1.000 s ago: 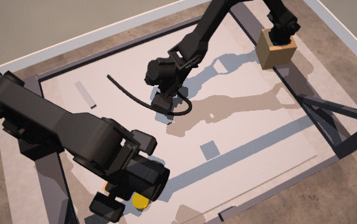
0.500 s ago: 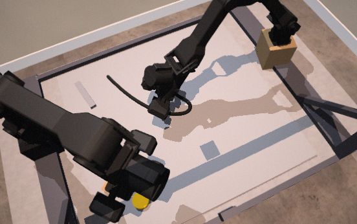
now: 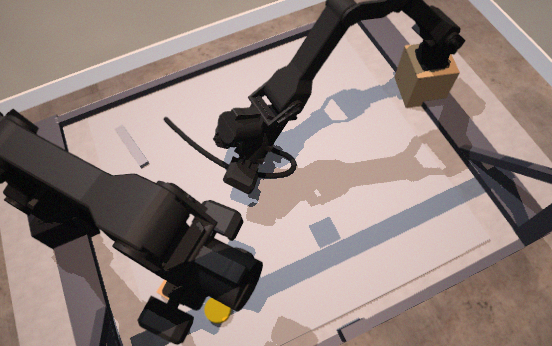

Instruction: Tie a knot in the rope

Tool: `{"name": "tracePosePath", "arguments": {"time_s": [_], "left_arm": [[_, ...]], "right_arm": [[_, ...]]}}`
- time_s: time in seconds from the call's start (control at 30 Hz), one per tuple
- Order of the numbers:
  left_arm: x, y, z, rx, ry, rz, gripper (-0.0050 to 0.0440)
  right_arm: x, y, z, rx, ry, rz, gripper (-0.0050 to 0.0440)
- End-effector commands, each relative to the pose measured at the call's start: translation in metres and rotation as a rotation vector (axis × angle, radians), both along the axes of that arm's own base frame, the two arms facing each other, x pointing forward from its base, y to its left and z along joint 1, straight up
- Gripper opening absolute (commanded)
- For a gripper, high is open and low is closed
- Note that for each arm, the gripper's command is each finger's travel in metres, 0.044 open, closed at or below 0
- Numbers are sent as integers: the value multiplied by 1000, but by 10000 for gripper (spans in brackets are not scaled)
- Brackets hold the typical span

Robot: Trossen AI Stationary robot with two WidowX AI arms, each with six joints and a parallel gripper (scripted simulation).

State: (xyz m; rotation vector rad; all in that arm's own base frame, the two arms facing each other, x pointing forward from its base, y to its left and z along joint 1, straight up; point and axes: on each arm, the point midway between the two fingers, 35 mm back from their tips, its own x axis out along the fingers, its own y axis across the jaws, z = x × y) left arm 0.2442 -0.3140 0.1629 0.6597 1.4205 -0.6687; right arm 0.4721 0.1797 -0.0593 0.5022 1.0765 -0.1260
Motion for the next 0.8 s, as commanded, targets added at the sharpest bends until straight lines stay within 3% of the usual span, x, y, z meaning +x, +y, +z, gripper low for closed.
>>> {"name": "tracePosePath", "arguments": {"time_s": [0.0,0.77], "left_arm": [[1,0,10,-18,-21,-4,100],[1,0,10,-18,-21,-4,100]], "right_arm": [[11,7,12,10,-31,-5,45],[25,25,4,12,-32,-5,45]]}}
